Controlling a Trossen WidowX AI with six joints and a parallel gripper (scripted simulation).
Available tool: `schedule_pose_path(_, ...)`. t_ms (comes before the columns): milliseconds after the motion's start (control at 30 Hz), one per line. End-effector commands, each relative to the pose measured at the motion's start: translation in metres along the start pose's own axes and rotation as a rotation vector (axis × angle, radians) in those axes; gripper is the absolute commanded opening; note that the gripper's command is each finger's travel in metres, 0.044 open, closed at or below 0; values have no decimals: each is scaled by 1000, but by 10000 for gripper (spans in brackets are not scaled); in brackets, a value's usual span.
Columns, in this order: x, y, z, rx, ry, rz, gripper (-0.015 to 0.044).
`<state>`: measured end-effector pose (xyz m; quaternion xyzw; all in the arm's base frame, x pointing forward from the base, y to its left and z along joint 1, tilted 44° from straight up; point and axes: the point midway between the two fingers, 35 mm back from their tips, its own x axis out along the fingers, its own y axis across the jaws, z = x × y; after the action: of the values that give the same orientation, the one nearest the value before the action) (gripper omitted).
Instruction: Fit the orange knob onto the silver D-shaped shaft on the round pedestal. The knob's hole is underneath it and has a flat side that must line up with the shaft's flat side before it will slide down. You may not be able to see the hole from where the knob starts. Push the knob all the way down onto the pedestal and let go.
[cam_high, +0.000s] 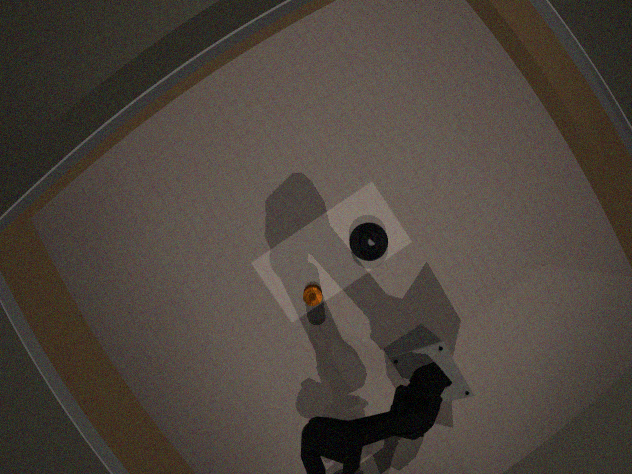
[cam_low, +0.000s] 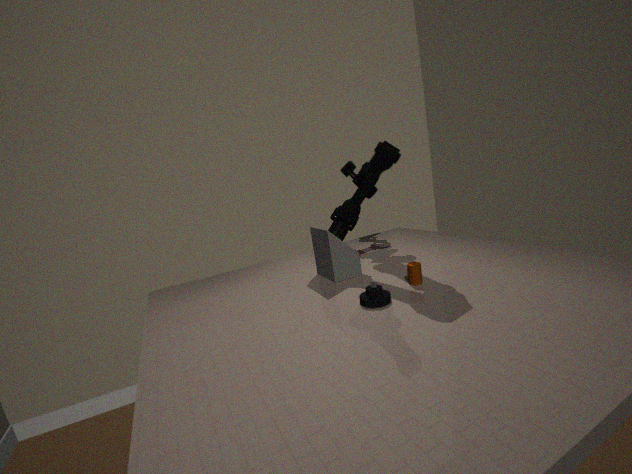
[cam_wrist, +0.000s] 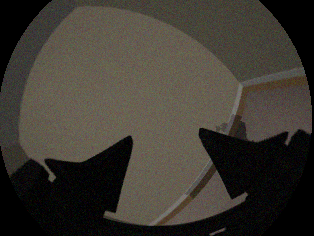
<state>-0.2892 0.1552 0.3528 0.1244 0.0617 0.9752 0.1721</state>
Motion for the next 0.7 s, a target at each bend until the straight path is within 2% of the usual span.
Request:
schedule_pose_path(0,0,0,0,0,0,0,426)
schedule_pose_path(133,-1,-21,-1,-32,21,-59,440)
schedule_pose_path(333,-21,-111,-5,-142,120,-307,440)
schedule_pose_path(500,-62,-185,-5,-193,224,-527,440)
schedule_pose_path(667,-122,-248,-4,-206,329,-741,440)
